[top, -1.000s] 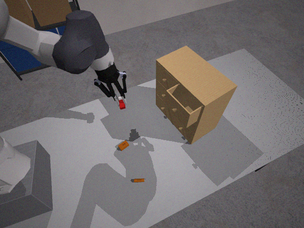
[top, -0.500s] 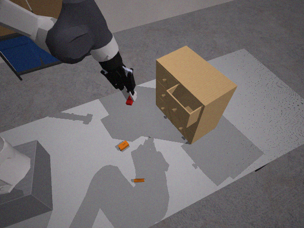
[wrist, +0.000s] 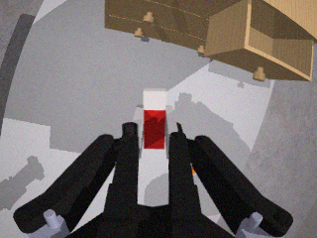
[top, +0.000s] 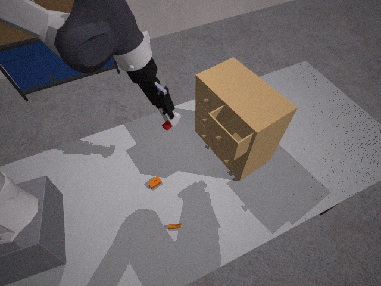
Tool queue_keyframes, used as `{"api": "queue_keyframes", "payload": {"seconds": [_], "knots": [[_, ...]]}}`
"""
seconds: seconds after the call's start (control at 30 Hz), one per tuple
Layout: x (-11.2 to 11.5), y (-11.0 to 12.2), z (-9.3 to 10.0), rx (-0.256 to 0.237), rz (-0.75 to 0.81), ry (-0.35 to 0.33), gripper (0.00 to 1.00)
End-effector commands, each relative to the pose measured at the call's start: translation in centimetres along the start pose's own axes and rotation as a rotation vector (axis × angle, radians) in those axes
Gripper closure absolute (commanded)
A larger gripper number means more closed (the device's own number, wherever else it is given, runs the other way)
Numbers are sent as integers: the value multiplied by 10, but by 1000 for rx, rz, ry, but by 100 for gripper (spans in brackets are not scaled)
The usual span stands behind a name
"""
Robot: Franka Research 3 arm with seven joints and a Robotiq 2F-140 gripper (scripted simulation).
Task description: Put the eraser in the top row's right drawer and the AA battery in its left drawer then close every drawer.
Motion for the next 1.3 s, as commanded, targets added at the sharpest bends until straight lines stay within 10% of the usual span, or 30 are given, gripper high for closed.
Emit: {"api": "queue_keyframes", "payload": {"seconds": [0.0, 1.27], "knots": [[-5, 11, 5, 17, -279, 4, 89], [-12, 56, -7, 108, -1231, 18, 89]]}}
Point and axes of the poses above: the point where the finger pads meet when closed, its own z axis back along the fingers, its own y axis across the jaws, x = y × z, the point moved 7 cm from there along z, back along the fingers, and after that the axes turned 14 degrees about -z, right-handed, at the moved point
